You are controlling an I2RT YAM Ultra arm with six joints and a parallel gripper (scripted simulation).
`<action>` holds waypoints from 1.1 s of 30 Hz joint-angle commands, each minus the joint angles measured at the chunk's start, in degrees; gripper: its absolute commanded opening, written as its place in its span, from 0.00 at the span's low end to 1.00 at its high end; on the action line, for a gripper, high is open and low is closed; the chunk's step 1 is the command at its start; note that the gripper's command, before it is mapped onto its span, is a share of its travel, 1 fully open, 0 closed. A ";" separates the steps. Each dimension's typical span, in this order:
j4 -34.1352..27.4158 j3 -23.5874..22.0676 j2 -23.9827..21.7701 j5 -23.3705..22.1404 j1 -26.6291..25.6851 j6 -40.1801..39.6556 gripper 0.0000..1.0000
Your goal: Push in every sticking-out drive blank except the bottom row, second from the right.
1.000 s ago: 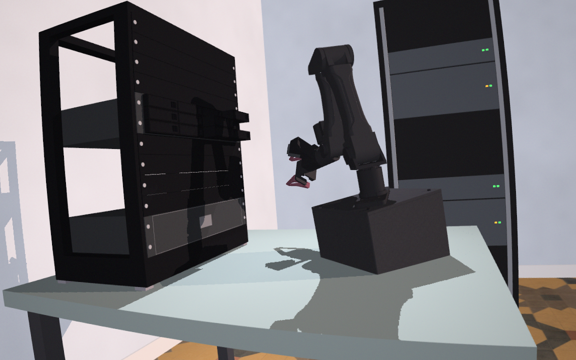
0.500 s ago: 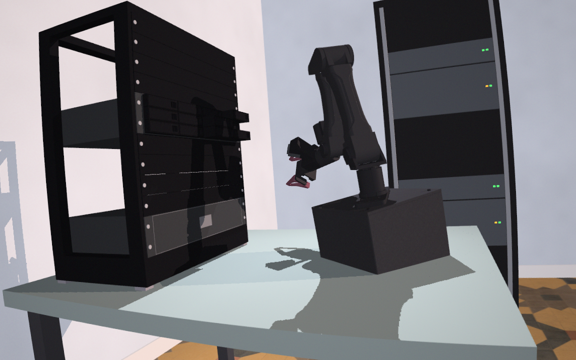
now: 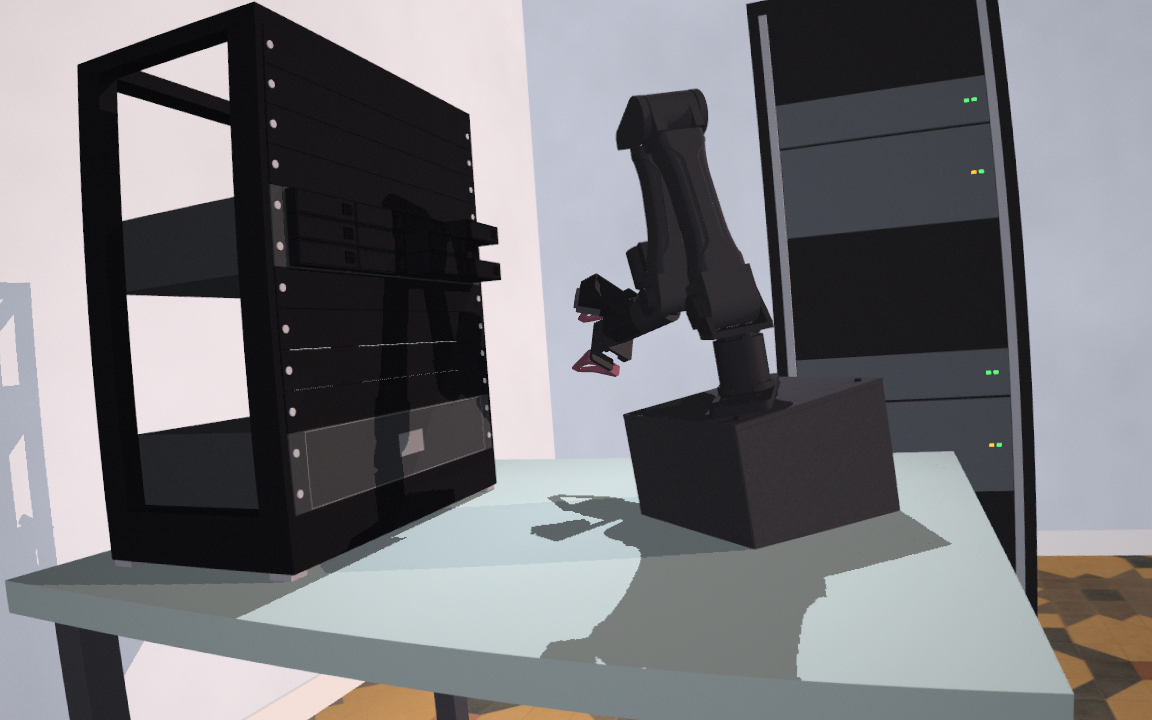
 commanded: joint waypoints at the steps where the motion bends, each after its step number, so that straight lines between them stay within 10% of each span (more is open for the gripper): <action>1: 0.02 0.06 -0.85 -0.09 -0.06 0.51 1.00; 33: -5.38 -2.28 -11.50 -3.29 -1.10 18.76 1.00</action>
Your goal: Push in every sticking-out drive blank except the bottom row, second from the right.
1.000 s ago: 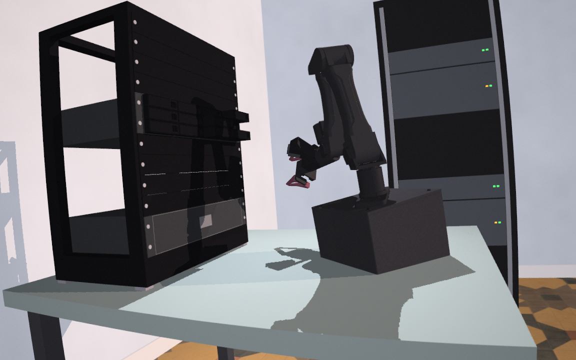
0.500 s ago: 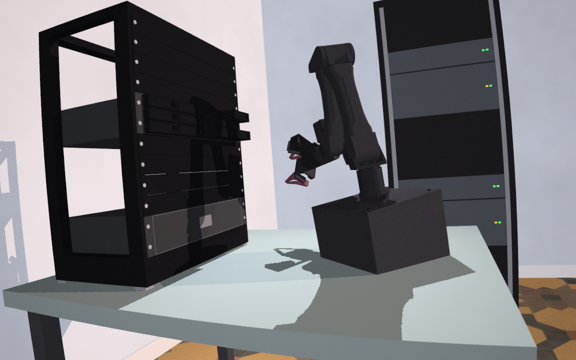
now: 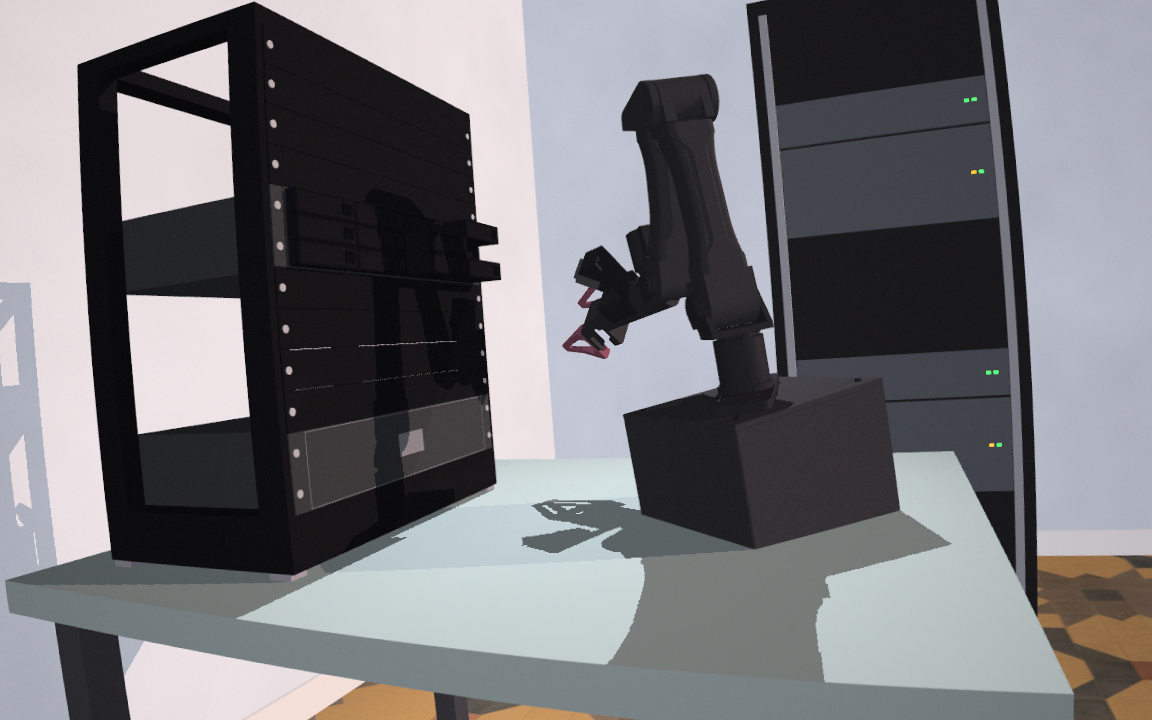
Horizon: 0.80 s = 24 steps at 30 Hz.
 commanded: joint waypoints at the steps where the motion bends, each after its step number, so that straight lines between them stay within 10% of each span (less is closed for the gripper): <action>1: -2.12 -1.41 -3.72 -1.26 -1.10 6.31 1.00; 24: -13.10 -4.89 -26.31 -7.74 -2.24 45.93 1.00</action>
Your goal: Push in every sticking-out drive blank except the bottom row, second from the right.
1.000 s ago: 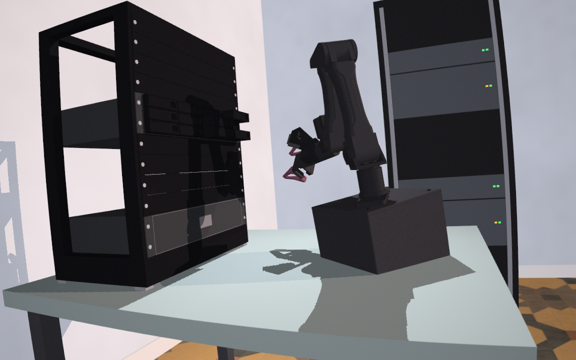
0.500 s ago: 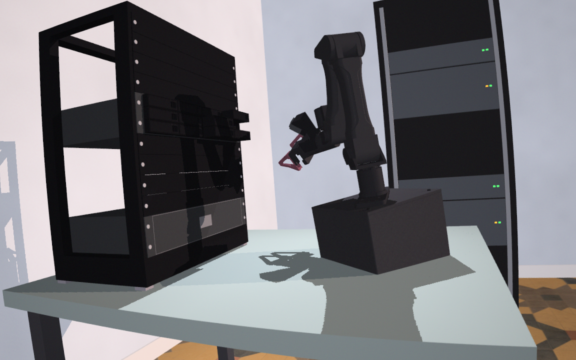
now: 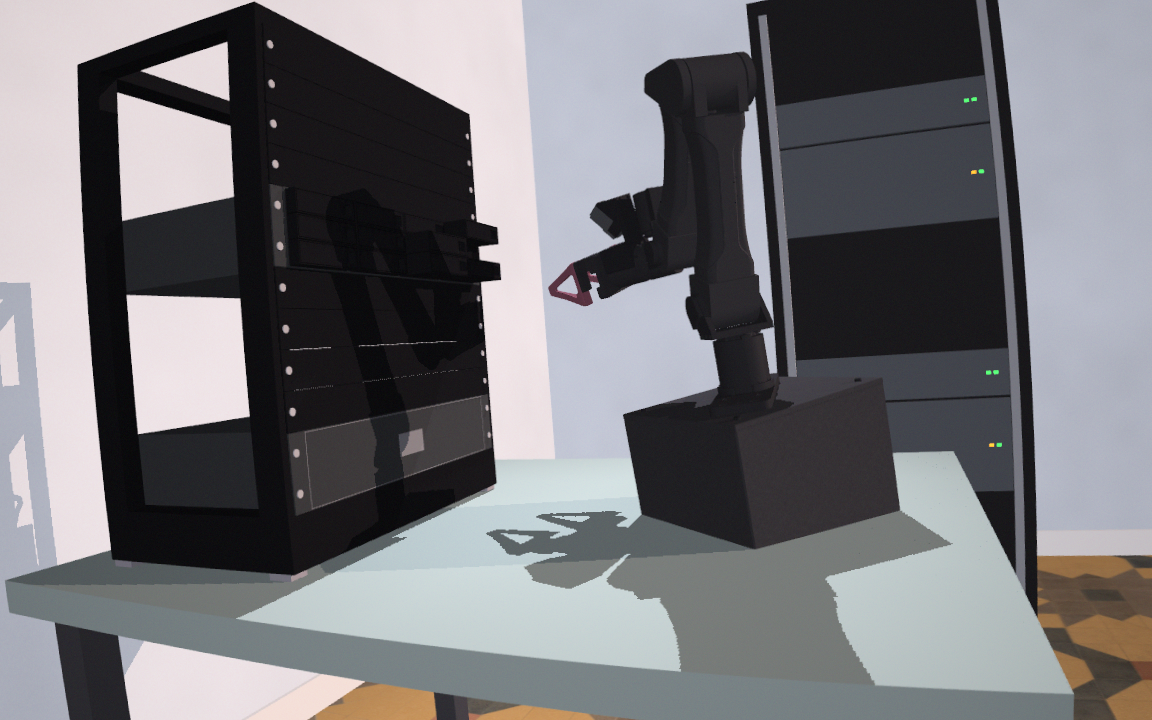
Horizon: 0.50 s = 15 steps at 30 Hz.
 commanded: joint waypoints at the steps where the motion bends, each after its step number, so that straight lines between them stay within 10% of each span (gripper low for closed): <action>1: -3.75 0.24 -5.26 -2.21 -1.07 11.57 1.00; 15: -12.46 -2.44 -21.66 -7.02 -1.90 39.81 1.00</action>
